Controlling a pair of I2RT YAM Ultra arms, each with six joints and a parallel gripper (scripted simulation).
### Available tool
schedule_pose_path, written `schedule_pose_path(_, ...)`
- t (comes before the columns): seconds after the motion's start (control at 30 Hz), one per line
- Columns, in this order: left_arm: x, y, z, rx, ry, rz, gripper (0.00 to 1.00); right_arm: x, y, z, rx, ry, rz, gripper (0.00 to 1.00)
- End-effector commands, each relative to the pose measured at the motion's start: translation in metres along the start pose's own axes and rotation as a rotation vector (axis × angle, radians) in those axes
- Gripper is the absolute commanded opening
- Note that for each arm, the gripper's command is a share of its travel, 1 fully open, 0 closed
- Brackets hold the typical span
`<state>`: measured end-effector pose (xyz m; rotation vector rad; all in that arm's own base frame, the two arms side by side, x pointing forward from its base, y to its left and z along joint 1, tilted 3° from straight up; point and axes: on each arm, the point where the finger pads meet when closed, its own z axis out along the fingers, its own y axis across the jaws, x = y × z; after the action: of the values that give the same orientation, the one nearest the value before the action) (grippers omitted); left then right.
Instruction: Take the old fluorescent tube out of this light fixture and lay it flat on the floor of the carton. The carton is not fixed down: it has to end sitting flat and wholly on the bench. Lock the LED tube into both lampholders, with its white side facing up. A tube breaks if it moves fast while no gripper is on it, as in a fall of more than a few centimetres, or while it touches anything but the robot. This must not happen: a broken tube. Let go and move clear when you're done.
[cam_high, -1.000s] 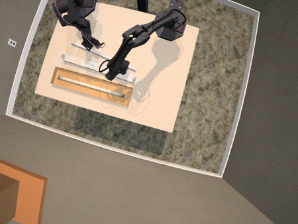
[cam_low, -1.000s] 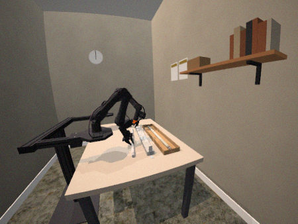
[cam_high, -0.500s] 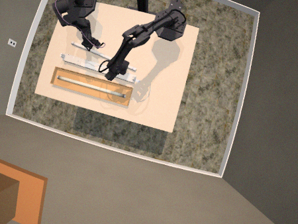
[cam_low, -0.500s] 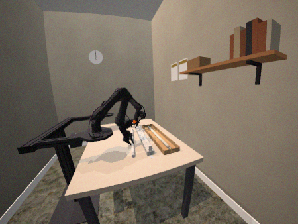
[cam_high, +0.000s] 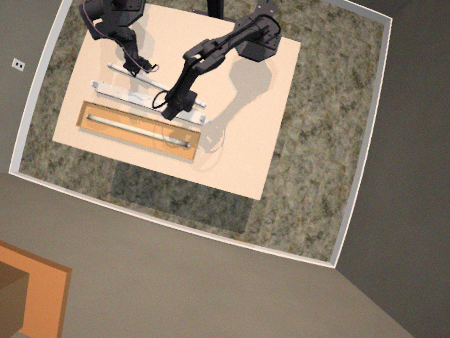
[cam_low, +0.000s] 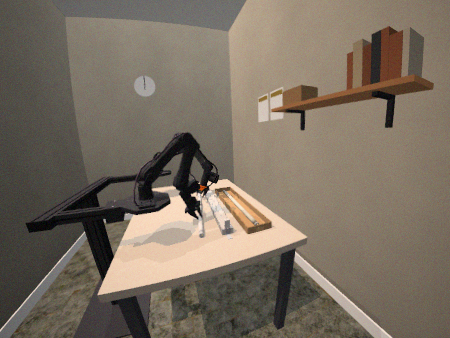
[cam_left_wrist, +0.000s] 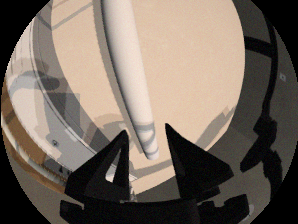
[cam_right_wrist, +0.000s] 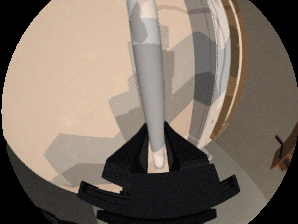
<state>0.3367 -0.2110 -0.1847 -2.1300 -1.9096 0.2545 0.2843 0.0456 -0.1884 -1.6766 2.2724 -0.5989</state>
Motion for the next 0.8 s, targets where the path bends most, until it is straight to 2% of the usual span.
schedule_pose_path(0.0,-0.007,0.000,0.013,-0.005,-0.020,0.002,0.49,0.001,-0.008,-0.006,0.032,0.000,0.009,0.11)
schedule_pose_path(0.07,-0.011,0.000,0.018,-0.010,-0.019,0.011,0.49,0.001,-0.008,-0.006,0.032,0.000,0.009,0.11)
schedule_pose_path(0.1,-0.015,0.005,0.000,-0.031,-0.028,0.022,0.49,0.001,-0.008,-0.006,0.032,0.000,0.009,0.11)
schedule_pose_path(0.17,-0.014,0.010,-0.014,-0.043,-0.036,0.014,0.49,0.001,-0.008,-0.006,0.032,0.000,0.009,0.11)
schedule_pose_path(0.27,-0.015,0.014,-0.015,-0.062,-0.045,0.014,0.49,0.001,-0.008,-0.006,0.032,0.000,0.009,0.11)
schedule_pose_path(0.3,-0.009,0.010,0.005,-0.028,-0.031,0.006,0.49,0.001,-0.008,-0.006,0.032,0.000,0.009,0.11)
schedule_pose_path(0.37,-0.002,-0.005,0.021,0.021,-0.010,0.006,0.49,0.001,-0.008,-0.006,0.032,0.000,0.009,0.11)
schedule_pose_path(0.43,-0.004,-0.001,0.010,-0.001,-0.019,0.007,0.49,0.001,-0.008,-0.006,0.032,0.000,0.009,0.11)
schedule_pose_path(0.47,-0.004,-0.001,0.013,0.013,-0.013,0.004,0.49,0.001,-0.008,-0.006,0.032,0.000,0.009,0.11)
schedule_pose_path(0.5,-0.010,0.008,-0.004,-0.032,-0.031,0.008,0.49,0.001,-0.008,-0.006,0.032,0.000,0.009,0.11)
schedule_pose_path(0.53,-0.011,0.010,-0.008,-0.039,-0.035,0.010,0.11,0.001,-0.008,-0.006,0.032,0.000,0.009,0.11)
schedule_pose_path(0.77,-0.011,0.010,-0.009,-0.038,-0.035,0.010,0.11,0.001,-0.008,-0.006,0.032,0.000,0.009,0.11)
